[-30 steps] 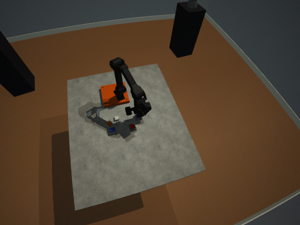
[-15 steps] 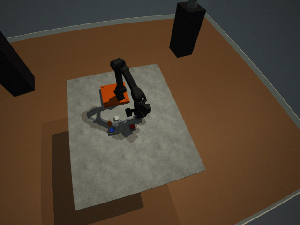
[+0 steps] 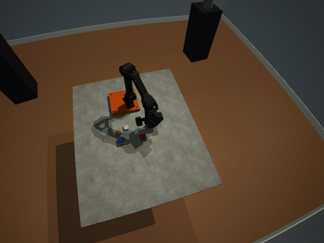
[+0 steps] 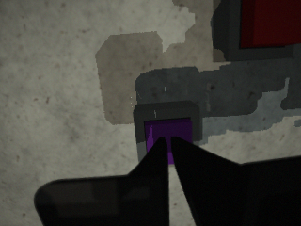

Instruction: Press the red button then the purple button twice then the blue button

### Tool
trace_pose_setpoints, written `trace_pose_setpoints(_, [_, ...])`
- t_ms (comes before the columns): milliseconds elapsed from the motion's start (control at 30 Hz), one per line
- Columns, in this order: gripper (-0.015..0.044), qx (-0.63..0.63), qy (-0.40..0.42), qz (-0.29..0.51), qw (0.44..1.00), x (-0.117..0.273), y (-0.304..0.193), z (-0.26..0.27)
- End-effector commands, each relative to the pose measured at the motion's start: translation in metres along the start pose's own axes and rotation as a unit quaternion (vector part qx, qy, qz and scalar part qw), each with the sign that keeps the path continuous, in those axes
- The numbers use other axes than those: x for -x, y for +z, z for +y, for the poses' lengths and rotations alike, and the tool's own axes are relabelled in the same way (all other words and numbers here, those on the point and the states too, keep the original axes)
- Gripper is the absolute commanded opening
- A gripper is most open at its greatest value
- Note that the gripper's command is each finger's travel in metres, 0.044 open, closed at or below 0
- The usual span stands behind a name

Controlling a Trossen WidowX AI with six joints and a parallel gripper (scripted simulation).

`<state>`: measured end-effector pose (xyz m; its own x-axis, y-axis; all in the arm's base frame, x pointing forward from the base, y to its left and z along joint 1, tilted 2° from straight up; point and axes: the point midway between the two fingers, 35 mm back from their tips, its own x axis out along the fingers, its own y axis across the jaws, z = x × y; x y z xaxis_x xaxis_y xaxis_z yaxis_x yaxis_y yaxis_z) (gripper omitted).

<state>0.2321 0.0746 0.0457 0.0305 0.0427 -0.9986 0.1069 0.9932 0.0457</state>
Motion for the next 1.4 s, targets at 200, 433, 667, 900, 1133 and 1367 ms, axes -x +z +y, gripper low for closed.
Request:
trace_pose_setpoints(200, [0.0020,-0.001,-0.001,0.001,1.000,0.010,0.000,0.000])
trace_pose_setpoints(433, [0.0020,-0.003,-0.002,0.004,1.000,0.031,-0.001,-0.001])
trace_pose_setpoints(667, [0.0020,-0.003,-0.002,0.004,1.000,0.024,-0.001,0.000])
trace_pose_setpoints(900, [0.0020,-0.003,-0.002,0.004,1.000,0.013,-0.001,0.000])
trace_pose_setpoints(1133, [0.0020,-0.003,-0.002,0.004,1.000,0.002,-0.001,-0.001])
trace_pose_setpoints(1367, [0.0020,-0.003,-0.002,0.004,1.000,-0.002,-0.001,-0.001])
